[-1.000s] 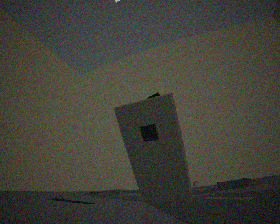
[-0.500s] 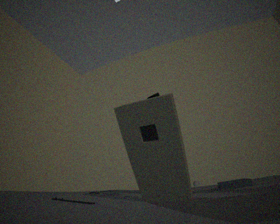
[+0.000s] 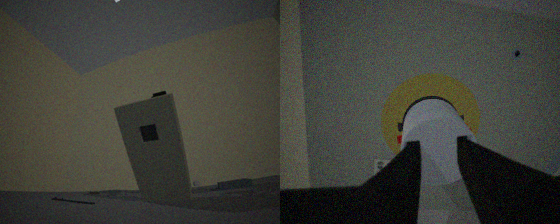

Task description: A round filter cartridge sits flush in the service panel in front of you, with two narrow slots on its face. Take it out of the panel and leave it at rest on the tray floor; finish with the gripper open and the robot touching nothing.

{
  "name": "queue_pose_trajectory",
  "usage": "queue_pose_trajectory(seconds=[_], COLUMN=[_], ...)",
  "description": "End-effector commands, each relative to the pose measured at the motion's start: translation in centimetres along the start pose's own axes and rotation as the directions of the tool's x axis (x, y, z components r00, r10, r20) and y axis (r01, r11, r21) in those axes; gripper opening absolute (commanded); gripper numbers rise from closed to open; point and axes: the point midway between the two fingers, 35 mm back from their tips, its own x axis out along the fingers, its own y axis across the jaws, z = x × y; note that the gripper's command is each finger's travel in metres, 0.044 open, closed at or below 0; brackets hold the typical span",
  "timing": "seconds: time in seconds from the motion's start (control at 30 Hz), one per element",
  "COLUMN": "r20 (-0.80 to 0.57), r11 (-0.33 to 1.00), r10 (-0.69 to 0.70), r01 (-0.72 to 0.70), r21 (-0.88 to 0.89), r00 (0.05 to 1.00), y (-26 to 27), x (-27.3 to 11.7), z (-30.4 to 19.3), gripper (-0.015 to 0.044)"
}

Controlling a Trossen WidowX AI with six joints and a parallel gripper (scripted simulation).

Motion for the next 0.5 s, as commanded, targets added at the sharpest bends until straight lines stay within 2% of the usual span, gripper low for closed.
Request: queue_pose_trajectory(seconds=[0.0,0.47], r20=[-0.014,-0.011], r11=[1.0,0.999], r10=[0.015,0.018], r01=[-0.015,-0.019], r21=[-0.021,-0.03], r00=[1.0,1.0], y=[0.0,-1.8], x=[-2.1,-2.4], z=[-0.1,-0.3], gripper=[0.0,0.0])
